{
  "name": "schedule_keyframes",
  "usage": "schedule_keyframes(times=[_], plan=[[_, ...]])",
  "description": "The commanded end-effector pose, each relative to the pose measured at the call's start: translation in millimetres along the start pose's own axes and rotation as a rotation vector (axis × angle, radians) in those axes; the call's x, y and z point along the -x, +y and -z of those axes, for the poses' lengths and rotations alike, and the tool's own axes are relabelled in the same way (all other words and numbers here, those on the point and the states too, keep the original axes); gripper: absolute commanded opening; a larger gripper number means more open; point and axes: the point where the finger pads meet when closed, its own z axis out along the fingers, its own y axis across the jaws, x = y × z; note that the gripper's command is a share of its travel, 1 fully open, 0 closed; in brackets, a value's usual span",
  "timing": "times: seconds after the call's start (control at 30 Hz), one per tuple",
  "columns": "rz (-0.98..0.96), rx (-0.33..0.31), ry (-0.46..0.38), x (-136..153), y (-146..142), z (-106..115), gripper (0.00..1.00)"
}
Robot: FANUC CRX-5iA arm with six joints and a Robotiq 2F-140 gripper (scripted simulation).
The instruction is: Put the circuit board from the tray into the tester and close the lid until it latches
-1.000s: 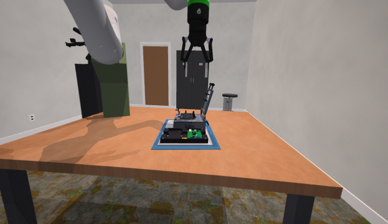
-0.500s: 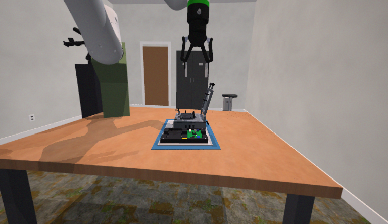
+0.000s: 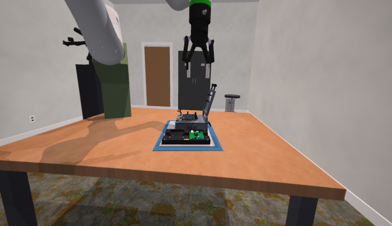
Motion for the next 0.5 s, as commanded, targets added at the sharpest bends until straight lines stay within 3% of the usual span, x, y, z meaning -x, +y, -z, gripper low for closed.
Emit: schedule_keyframes(times=[0.0, 0.47], plan=[[0.108, 0.0, 0.007, 0.0, 0.2, 0.3, 0.58], [0.62, 0.002, 0.007, 0.0, 0.2, 0.3, 0.58]])
